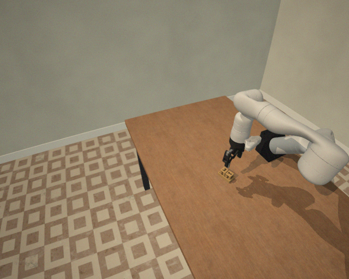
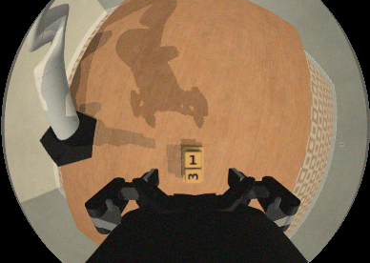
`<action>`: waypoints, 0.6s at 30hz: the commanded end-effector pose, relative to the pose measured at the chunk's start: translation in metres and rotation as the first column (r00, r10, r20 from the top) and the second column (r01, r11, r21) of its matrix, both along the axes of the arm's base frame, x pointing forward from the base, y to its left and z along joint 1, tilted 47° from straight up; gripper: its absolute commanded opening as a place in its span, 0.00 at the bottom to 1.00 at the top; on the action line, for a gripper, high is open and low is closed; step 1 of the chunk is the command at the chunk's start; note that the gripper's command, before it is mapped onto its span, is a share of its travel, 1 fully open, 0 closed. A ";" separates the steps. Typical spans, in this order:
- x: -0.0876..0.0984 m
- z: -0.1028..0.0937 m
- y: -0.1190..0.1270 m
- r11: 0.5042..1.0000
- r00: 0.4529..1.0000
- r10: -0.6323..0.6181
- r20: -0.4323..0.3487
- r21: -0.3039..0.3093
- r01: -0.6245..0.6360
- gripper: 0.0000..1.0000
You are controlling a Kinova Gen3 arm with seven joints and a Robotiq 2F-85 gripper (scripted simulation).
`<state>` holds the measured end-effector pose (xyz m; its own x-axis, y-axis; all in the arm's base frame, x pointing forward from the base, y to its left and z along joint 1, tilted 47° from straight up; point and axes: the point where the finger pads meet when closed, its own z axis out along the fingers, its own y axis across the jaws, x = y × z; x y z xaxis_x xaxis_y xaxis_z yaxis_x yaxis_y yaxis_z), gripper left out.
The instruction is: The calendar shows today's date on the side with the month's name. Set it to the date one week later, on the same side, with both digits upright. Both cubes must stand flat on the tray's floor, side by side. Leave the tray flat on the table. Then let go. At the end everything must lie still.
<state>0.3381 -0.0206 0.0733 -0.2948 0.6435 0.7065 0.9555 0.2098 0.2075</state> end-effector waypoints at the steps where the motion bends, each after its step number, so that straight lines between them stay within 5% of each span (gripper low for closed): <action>1: 0.000 0.000 -0.001 1.000 1.000 -0.001 0.001 -0.001 0.001 1.00; 18: 0.000 0.008 -0.008 1.000 1.000 -0.001 0.001 -0.001 0.001 1.00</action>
